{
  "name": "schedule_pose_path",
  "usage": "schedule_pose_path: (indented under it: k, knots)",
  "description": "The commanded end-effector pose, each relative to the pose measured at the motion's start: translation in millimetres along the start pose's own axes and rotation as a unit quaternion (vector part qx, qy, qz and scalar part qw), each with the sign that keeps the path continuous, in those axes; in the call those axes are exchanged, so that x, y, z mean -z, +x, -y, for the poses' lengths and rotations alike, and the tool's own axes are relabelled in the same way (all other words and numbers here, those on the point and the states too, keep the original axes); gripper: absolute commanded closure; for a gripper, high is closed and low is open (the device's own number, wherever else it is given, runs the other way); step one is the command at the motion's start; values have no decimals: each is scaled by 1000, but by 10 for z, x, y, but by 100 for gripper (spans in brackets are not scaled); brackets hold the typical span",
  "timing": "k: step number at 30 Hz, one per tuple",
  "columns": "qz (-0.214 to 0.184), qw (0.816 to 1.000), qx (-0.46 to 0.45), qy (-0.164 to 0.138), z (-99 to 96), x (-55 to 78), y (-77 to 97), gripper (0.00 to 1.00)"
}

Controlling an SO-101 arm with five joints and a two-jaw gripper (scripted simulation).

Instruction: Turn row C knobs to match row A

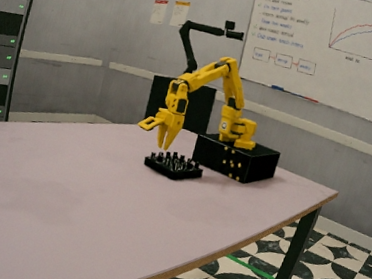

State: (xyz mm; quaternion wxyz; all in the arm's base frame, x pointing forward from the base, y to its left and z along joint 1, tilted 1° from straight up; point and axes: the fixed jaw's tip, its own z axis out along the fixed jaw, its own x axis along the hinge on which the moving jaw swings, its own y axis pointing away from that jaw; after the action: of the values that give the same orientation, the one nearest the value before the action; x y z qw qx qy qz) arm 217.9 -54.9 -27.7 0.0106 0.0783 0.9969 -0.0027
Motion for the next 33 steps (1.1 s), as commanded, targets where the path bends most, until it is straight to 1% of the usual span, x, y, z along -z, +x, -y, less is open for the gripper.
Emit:
schedule_pose_path:
  k: [1,23,28,33]
  knots:
    - [-7,1000,0,-1,13,-33,38,90]
    - [-7,1000,0,-1,13,-25,30,90]
    - [-7,1000,0,-1,13,-58,29,90]
    - [-7,1000,0,-1,12,-121,28,90]
